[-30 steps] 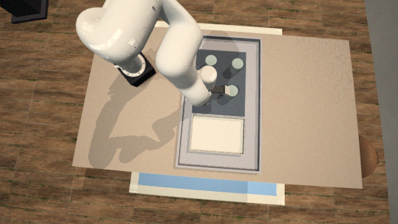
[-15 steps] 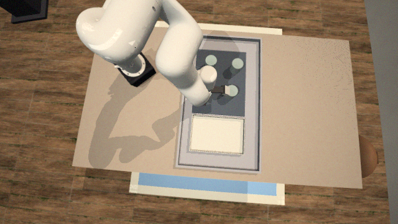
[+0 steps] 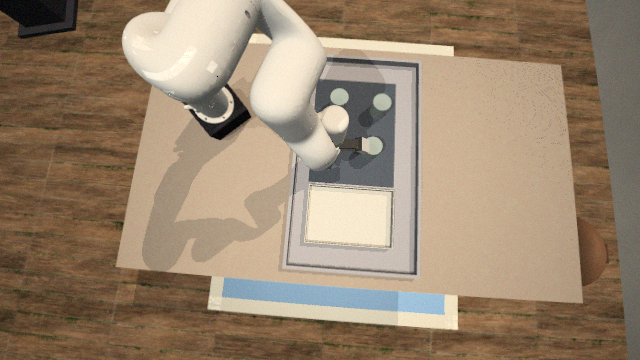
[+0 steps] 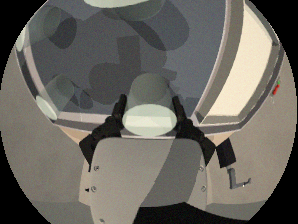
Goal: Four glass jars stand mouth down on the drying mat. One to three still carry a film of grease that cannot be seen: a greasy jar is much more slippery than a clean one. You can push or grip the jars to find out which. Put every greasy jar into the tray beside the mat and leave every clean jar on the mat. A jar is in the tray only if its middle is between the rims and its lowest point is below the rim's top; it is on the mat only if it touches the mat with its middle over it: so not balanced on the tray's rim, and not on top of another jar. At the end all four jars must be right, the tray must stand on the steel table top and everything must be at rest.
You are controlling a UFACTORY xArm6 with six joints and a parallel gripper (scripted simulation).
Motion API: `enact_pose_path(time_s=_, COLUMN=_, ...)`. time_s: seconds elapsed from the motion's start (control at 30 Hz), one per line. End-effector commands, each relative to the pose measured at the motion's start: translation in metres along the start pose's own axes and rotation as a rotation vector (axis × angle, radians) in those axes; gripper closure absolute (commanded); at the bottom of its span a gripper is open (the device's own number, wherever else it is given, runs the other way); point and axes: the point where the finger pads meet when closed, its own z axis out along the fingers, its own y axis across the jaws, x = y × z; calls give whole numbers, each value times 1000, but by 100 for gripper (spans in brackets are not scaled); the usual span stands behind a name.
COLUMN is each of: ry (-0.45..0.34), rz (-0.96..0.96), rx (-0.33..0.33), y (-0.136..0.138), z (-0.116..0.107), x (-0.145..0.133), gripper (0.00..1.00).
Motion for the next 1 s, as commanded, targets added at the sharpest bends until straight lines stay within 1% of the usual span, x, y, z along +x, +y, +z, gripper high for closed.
enact_pose_path(time_s=0.0, ry=3, rz=0, rx=0, y=0, z=-1, x=1, gripper=24)
enact_pose_path(time_s=0.3, ry=3, rz=0, rx=0, y=0, z=-1, x=1, gripper=24)
enact_pose_path(time_s=0.33, ry=3, rz=0, rx=0, y=0, z=-1, x=1, gripper=27)
enact_pose_path(time_s=0.87, ry=3, rz=0, rx=0, y=0, z=-1, x=1, gripper=27)
enact_pose_path(time_s=0.9, ry=3, rz=0, rx=0, y=0, z=-1, x=1, gripper=30)
enact_pose_path(time_s=0.97, ry=3, rz=0, rx=0, y=0, z=-1, x=1, gripper=30)
